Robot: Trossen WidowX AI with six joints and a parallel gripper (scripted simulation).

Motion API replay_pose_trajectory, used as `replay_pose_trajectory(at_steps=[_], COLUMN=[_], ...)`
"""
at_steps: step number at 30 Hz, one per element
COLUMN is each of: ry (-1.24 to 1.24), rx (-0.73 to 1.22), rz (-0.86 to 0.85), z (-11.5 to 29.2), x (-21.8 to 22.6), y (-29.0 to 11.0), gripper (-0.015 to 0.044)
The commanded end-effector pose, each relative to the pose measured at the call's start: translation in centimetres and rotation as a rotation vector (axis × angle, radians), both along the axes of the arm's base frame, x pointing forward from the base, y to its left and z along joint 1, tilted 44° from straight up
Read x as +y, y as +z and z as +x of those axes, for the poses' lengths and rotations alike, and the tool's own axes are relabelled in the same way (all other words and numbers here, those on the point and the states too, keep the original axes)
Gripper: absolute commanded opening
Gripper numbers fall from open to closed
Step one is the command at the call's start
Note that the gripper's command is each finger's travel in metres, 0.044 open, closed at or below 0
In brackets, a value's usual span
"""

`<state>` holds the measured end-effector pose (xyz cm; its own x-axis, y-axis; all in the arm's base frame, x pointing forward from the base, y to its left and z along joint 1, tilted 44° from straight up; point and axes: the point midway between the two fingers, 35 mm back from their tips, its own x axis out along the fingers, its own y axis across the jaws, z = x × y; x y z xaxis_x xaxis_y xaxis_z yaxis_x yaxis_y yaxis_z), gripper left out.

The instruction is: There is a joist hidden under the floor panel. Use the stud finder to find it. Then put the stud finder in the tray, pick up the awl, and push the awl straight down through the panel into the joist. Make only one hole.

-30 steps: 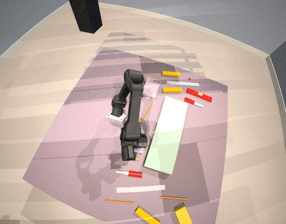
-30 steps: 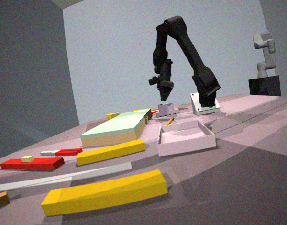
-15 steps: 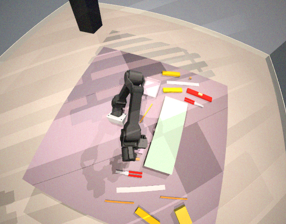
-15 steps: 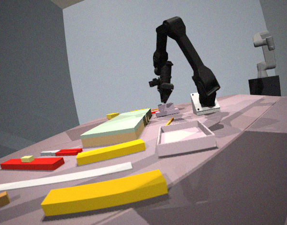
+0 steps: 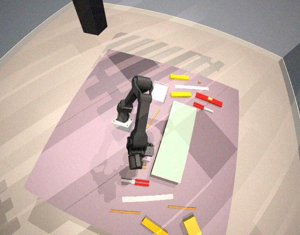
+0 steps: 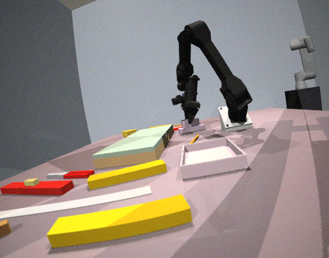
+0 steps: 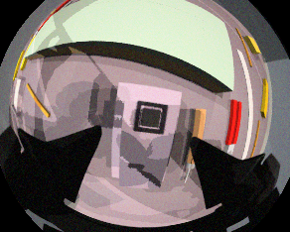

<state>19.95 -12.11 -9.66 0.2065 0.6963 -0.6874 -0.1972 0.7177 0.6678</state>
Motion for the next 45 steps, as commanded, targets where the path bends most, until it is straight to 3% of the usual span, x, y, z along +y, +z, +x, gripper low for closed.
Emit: replay_pose_trajectory(at_steps=[1,7,11,36,42,45], ry=[-0.007,-0.007,-0.007,-0.007,-0.007,-0.008], rx=[0.006,0.006,0.006,0.006,0.006,0.007], rz=[0.013,0.014,0.014,0.014,0.012,0.012], z=[-0.2,-0.3,-0.3,-0.3,0.1,0.3], x=[0.6,1.2,1.2,1.2,-0.2,-1.5], y=[-0.5,-1.0,-1.0,-1.0,0.1,1.2], gripper=[0.044,0.044,0.0335,0.0168,0.0011,0.0])
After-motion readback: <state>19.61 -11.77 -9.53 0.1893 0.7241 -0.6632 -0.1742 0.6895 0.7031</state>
